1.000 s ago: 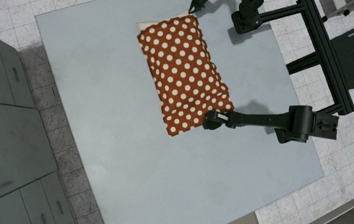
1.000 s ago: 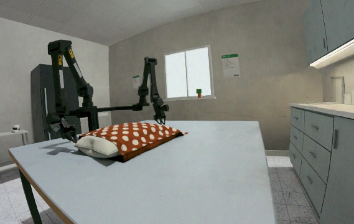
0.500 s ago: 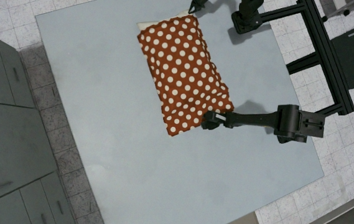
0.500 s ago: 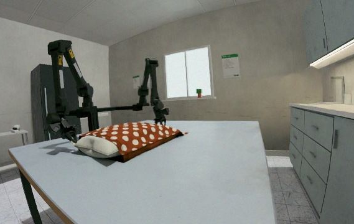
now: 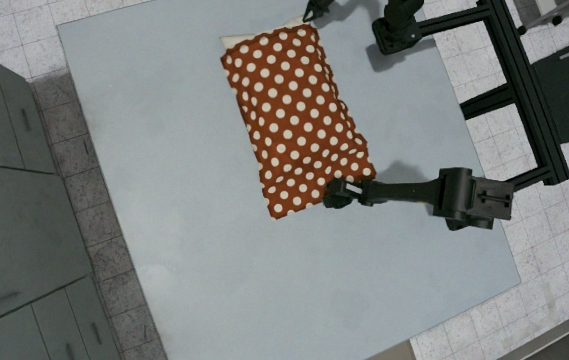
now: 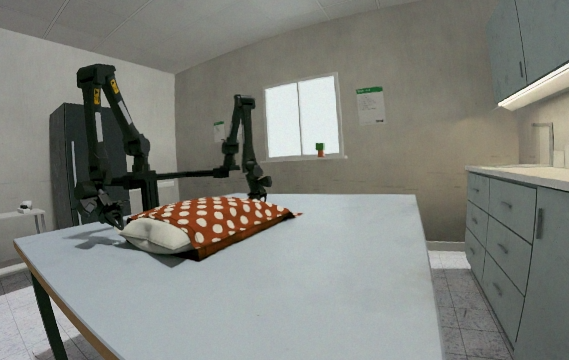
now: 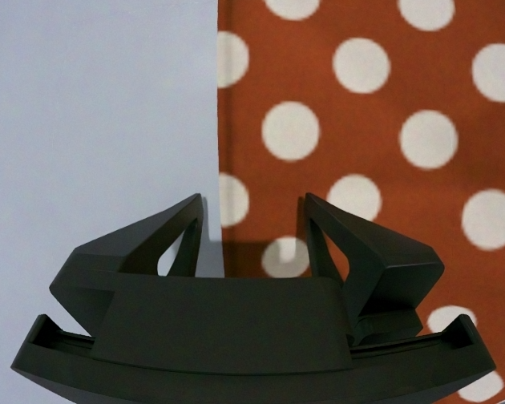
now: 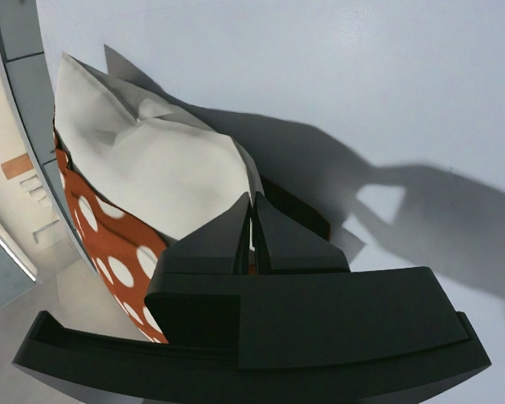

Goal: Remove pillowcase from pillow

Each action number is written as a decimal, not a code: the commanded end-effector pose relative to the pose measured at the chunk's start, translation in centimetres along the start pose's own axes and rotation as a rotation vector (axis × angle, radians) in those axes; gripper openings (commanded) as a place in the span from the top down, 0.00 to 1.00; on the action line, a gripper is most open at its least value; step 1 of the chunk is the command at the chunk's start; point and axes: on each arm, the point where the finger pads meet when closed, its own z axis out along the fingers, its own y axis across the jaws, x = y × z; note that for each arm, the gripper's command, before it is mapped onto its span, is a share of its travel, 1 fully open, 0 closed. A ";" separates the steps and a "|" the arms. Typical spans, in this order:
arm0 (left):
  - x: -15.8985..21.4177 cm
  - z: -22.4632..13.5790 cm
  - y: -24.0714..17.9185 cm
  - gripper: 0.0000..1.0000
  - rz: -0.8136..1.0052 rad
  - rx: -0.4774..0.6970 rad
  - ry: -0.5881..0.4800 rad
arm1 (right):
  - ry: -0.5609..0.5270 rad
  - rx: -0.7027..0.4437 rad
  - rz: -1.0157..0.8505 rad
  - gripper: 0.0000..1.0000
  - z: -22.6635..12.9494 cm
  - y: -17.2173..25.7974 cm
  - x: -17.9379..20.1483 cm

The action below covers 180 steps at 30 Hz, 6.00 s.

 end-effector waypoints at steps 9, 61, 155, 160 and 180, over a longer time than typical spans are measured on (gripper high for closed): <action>-1.2 0.5 -0.4 0.40 -0.001 0.012 -0.024 | 0.012 0.002 0.003 0.98 0.0 0.3 0.7; 1.0 1.7 0.4 0.40 0.003 -0.007 0.011 | 0.012 0.002 0.003 0.98 0.0 0.3 0.7; 3.0 2.1 1.6 0.98 0.010 -0.030 0.057 | 0.012 0.002 0.003 0.98 0.0 0.3 0.7; 3.0 2.1 1.6 0.98 0.010 -0.030 0.057 | 0.012 0.002 0.003 0.98 0.0 0.3 0.7; 0.7 -0.2 0.5 0.98 0.003 -0.013 0.018 | 0.012 0.002 0.003 0.98 0.0 0.3 0.7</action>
